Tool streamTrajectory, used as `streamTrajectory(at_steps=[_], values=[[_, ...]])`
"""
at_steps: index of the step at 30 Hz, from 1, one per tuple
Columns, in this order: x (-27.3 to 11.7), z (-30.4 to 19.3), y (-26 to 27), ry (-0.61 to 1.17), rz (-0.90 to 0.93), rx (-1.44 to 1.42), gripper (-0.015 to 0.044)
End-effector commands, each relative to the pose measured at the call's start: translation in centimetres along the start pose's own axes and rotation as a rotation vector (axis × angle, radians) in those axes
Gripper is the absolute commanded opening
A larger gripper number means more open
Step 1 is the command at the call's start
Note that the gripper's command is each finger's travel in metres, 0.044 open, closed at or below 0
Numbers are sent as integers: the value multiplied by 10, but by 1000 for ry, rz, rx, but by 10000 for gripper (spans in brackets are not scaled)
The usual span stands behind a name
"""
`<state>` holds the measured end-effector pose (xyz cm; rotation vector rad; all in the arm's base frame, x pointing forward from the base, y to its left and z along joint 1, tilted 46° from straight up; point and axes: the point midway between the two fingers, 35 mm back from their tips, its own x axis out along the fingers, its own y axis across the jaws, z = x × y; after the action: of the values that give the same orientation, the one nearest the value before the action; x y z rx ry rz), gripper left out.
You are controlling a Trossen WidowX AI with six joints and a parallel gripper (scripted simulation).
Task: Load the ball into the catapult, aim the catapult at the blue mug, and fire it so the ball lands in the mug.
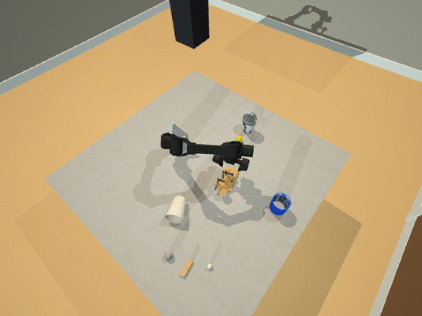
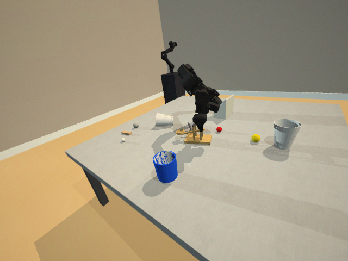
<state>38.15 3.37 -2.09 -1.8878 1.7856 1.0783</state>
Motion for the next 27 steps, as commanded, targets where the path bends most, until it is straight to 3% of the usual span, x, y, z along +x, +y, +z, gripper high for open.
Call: streamTrajectory(at_steps=[1, 27], values=[[6, 0, 0, 3, -2, -8, 440], [48, -1, 0, 5, -1, -8, 440]])
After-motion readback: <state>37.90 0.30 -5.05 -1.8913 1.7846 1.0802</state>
